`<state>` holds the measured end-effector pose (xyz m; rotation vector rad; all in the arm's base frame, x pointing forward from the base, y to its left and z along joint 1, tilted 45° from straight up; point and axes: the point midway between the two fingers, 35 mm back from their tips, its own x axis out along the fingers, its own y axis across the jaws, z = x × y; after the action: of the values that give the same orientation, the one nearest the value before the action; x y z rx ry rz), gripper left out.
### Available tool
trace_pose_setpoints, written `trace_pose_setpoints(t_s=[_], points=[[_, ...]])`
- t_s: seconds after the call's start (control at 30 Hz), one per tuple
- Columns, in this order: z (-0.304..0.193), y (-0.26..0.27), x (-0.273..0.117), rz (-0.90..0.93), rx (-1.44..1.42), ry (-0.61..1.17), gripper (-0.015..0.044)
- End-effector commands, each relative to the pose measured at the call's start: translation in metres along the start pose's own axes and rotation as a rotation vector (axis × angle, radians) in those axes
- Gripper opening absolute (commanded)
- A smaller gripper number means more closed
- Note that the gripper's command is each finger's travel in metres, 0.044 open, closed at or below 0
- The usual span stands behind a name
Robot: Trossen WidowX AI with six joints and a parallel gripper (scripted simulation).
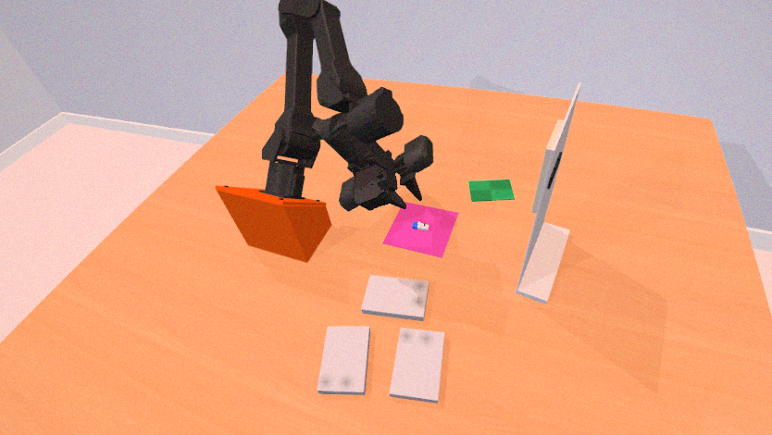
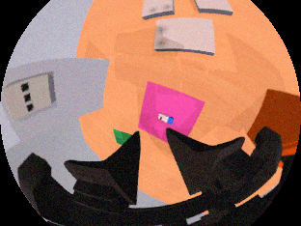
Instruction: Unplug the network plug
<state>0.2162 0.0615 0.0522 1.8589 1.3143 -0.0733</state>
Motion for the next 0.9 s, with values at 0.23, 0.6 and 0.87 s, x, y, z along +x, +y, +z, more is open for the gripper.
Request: trace_pose_setpoints(t_s=[0.23,0.6,0.87], points=[[-0.002,0.007,-0.01,0.007,-0.004,0.007,0.0156],[-0.004,0.011,-0.019,0.014,-0.002,0.012,0.0156],[-0.007,0.015,-0.026,0.02,-0.001,0.015,0.0156]])
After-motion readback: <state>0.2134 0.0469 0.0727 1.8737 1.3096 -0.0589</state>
